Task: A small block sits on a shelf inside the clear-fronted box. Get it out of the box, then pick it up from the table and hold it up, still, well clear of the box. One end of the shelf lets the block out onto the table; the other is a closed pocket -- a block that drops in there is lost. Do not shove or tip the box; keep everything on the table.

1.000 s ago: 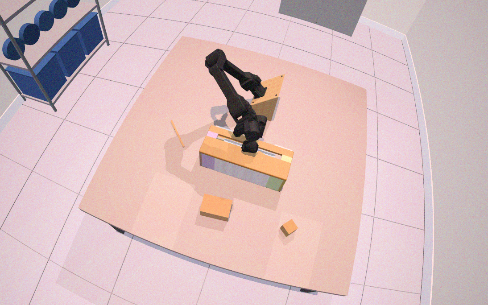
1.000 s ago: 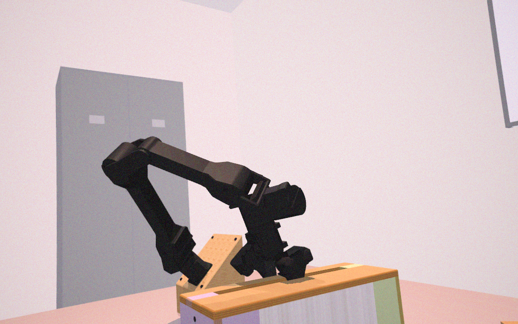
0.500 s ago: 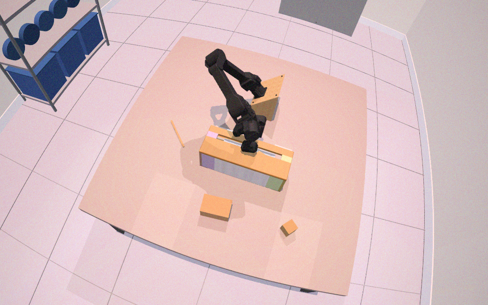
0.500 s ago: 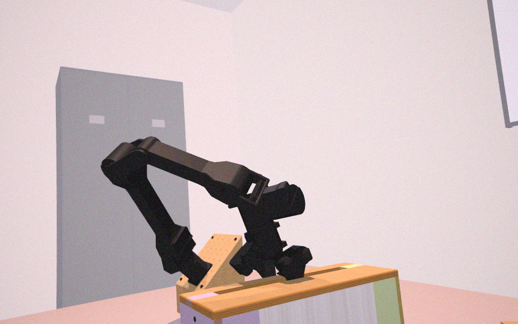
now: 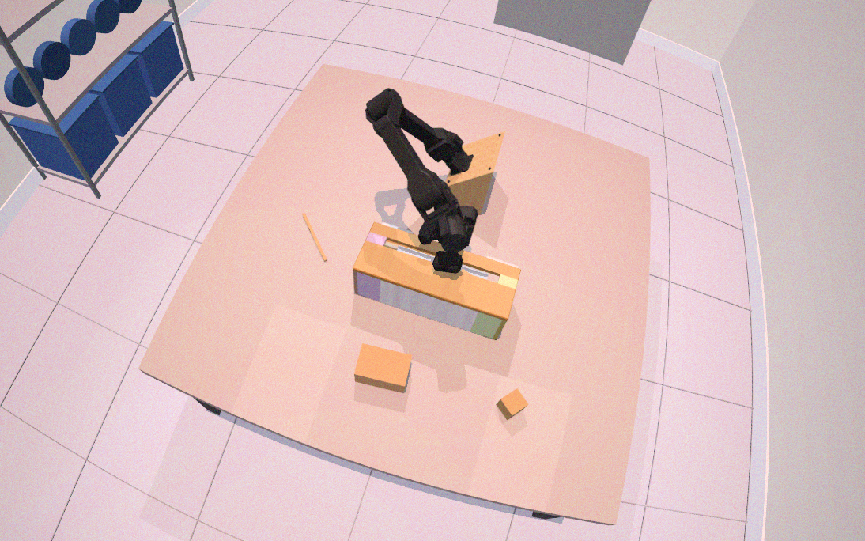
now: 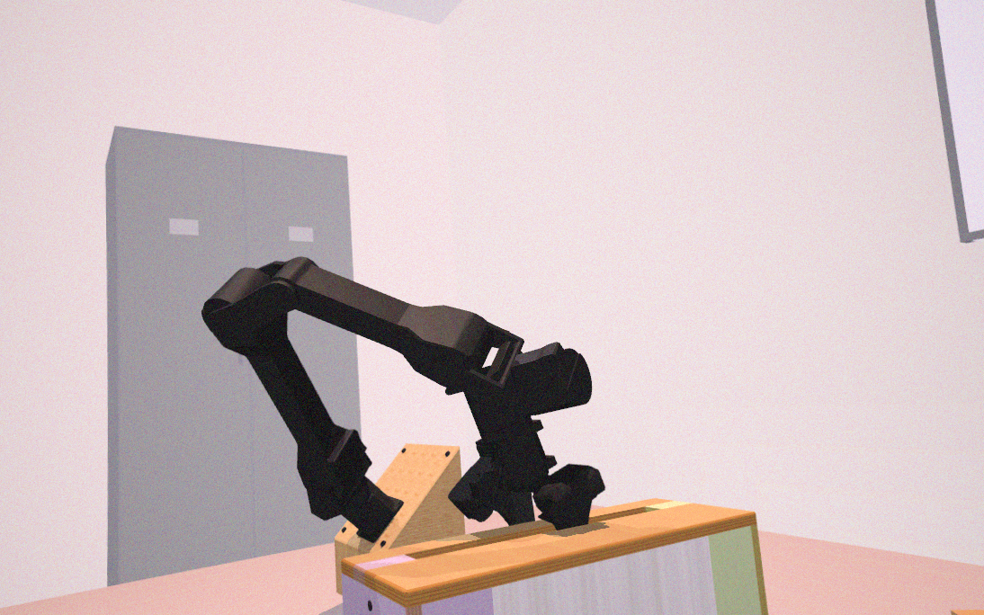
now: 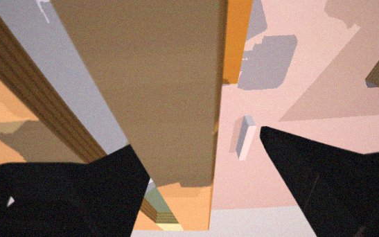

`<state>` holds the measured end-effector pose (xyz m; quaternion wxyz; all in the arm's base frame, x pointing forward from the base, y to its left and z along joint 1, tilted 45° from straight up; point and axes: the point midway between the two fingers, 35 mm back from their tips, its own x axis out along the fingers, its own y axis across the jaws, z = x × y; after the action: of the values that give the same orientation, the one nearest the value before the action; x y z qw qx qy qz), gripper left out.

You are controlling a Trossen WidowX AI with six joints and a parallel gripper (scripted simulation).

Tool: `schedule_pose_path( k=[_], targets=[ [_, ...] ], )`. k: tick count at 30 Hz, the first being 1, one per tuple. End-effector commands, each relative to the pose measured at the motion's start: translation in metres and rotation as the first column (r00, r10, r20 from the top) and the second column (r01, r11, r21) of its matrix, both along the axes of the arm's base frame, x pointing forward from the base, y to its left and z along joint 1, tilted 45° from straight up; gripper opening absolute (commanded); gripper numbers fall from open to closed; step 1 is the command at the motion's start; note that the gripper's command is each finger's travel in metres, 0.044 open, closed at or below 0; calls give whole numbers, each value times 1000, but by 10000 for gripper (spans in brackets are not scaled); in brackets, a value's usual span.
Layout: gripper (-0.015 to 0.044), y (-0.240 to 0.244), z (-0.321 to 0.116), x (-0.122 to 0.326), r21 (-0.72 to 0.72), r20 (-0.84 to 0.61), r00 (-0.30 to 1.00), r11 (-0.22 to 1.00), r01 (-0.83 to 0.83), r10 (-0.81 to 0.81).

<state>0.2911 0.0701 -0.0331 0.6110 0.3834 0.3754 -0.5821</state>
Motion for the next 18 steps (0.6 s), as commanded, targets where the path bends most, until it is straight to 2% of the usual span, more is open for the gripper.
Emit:
schedule_pose_path(
  k=[1, 18],
  targets=[
    [400, 4, -4, 0, 5, 0, 1000, 1000, 3, -3],
    [400, 0, 1, -1, 4, 0, 1000, 1000, 3, -3]
  ],
)
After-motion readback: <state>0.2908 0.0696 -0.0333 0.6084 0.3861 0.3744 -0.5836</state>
